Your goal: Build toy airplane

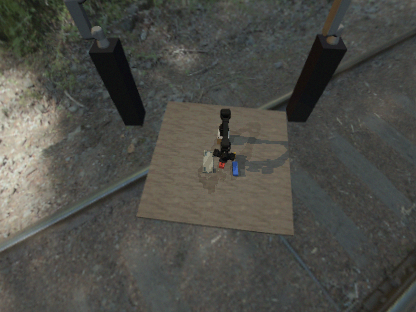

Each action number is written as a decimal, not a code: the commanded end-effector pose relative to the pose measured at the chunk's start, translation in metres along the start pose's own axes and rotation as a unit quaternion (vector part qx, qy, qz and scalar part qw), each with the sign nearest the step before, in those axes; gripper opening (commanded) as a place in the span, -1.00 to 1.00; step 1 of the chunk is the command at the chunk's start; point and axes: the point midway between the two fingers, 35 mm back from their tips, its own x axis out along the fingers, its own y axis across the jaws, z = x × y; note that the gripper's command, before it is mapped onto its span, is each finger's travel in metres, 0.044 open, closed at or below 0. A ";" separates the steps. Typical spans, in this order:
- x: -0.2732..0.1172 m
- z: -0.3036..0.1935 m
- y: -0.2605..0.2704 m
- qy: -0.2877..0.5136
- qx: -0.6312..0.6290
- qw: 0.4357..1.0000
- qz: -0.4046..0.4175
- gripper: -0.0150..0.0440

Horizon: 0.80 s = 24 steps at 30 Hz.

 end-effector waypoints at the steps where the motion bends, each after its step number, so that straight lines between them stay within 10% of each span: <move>1: -0.017 0.002 0.001 -0.005 0.001 1.000 0.004 -0.49; 24: -0.032 0.009 -0.025 -0.004 -0.023 1.000 -0.001 -0.49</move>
